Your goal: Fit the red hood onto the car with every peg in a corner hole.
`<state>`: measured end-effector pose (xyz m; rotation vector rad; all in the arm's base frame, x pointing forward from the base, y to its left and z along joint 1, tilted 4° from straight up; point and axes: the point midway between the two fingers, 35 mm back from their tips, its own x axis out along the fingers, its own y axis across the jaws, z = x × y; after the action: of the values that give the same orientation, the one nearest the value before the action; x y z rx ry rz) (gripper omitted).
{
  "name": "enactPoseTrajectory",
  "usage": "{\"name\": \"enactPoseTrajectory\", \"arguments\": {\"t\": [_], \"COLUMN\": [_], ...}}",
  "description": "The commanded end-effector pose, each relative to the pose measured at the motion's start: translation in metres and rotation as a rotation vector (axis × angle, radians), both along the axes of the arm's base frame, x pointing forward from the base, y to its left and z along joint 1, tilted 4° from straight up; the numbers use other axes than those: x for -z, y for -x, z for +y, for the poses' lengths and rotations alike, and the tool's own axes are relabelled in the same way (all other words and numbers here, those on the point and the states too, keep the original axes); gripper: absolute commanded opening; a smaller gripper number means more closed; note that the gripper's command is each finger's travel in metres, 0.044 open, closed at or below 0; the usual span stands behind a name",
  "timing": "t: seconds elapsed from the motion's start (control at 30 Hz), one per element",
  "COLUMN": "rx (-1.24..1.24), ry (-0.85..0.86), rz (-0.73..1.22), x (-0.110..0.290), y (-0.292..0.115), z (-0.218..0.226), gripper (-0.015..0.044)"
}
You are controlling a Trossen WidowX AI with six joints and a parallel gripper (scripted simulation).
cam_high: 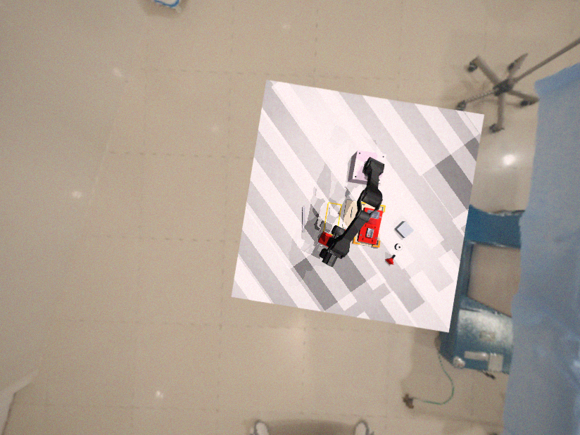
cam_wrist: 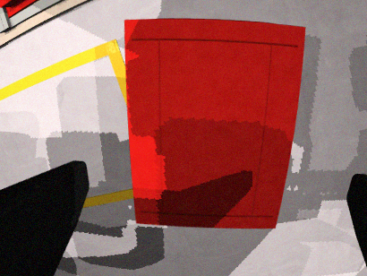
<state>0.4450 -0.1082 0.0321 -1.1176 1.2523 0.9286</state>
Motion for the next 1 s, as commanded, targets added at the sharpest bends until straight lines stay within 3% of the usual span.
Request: {"name": "enactPoseTrajectory", "arguments": {"t": [0.0,0.97], "rx": [-0.006,-0.006], "ry": [-0.008,-0.008], "rz": [0.014,0.014], "x": [0.01,0.033], "y": [0.001,-0.001], "z": [0.001,-0.001], "gripper": [0.044,0.044]}}
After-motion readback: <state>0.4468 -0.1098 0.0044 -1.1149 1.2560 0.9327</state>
